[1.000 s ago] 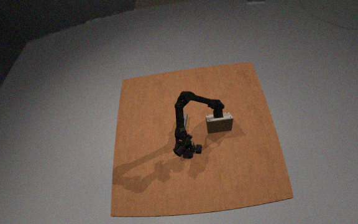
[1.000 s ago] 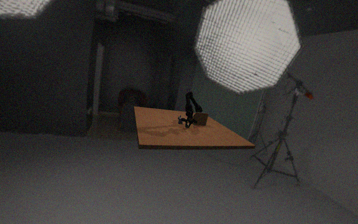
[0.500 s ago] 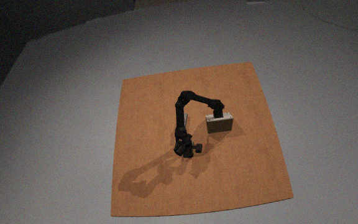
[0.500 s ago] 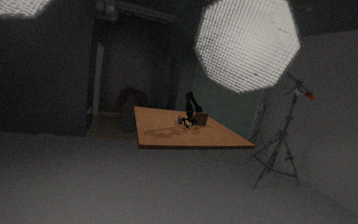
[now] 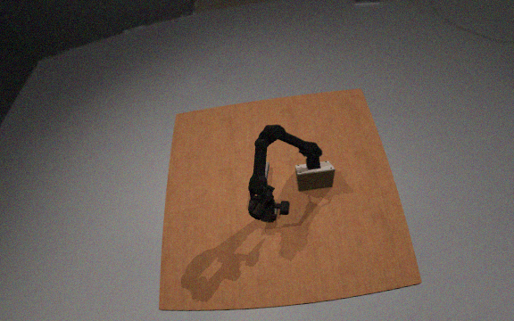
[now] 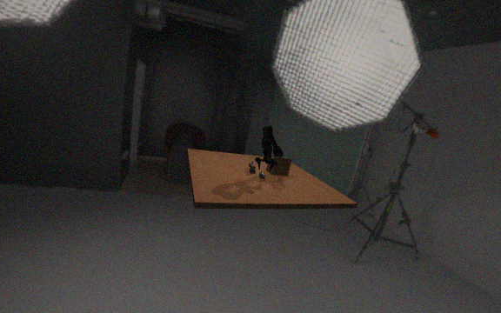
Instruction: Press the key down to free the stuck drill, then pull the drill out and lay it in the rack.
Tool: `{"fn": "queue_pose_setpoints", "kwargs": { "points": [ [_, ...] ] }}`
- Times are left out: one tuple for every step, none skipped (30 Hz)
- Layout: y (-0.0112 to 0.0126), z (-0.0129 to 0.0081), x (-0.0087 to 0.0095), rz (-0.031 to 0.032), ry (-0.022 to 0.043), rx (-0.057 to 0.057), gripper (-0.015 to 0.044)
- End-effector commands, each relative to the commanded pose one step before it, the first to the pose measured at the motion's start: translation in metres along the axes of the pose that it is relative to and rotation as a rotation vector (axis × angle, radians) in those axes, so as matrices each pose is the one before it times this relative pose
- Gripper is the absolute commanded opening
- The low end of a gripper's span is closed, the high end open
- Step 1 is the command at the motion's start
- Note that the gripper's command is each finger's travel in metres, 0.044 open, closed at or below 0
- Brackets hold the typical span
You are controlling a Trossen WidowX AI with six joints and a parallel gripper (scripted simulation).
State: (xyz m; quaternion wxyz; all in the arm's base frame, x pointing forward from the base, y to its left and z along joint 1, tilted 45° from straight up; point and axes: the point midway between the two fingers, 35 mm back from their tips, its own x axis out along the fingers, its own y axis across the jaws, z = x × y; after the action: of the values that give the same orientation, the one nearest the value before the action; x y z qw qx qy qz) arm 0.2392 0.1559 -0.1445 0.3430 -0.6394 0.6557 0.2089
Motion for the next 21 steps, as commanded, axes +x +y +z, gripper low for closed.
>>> {"fn": "queue_pose_setpoints", "kwargs": {
  "points": [
    [-0.00103,0.00156,-0.01236,0.00318,-0.00497,0.0065,0.044],
    [0.00164,0.00038,0.00741,-0.01181,0.00209,-0.0158,0.044],
    [0.00279,0.00439,-0.00498,-0.02239,-0.00317,-0.0289,0.044],
    [0.00468,0.00736,-0.0084,-0.03742,-0.00491,-0.0481,0.044],
    [0.00556,0.00903,-0.01034,-0.04536,-0.00532,-0.058,0.044],
    [0.00536,0.00921,-0.01056,-0.04554,-0.00463,-0.0578,0.044],
    [0.00515,0.00938,-0.01079,-0.04571,-0.00394,-0.0576,0.044],
    [0.00492,0.00955,-0.01101,-0.04587,-0.00324,-0.0574,0.044],
    [0.00469,0.0097,-0.01124,-0.04602,-0.00253,-0.0572,0.044],
    [0.00446,0.00985,-0.01147,-0.04616,-0.00181,-0.057,0.044],
    [0.00421,0.00999,-0.01169,-0.0463,-0.00108,-0.0568,0.044],
    [0.00396,0.01012,-0.01192,-0.04642,-0.00035,-0.0566,0.044],
    [0.0037,0.01025,-0.01215,-0.04654,0.00039,-0.0563,0.044],
    [0.00343,0.01036,-0.01238,-0.04665,0.00114,-0.0561,0.044],
    [0.00315,0.01046,-0.01261,-0.04675,0.0019,-0.0559,0.044],
    [0.00282,0.01038,-0.01262,-0.04606,0.00262,-0.0547,0.044],
    [0.00241,0.01,-0.01228,-0.04411,0.0032,-0.0521,0.044],
    [0.00214,0.00999,-0.01239,-0.04385,0.00387,-0.0515,0.044],
    [0.00185,0.00993,-0.01246,-0.04344,0.0045,-0.0508,0.044],
    [0.00159,0.00991,-0.01257,-0.0432,0.00515,-0.0502,0.044],
    [0.00133,0.00993,-0.01275,-0.04319,0.00582,-0.05,0.044]
  ]
}}
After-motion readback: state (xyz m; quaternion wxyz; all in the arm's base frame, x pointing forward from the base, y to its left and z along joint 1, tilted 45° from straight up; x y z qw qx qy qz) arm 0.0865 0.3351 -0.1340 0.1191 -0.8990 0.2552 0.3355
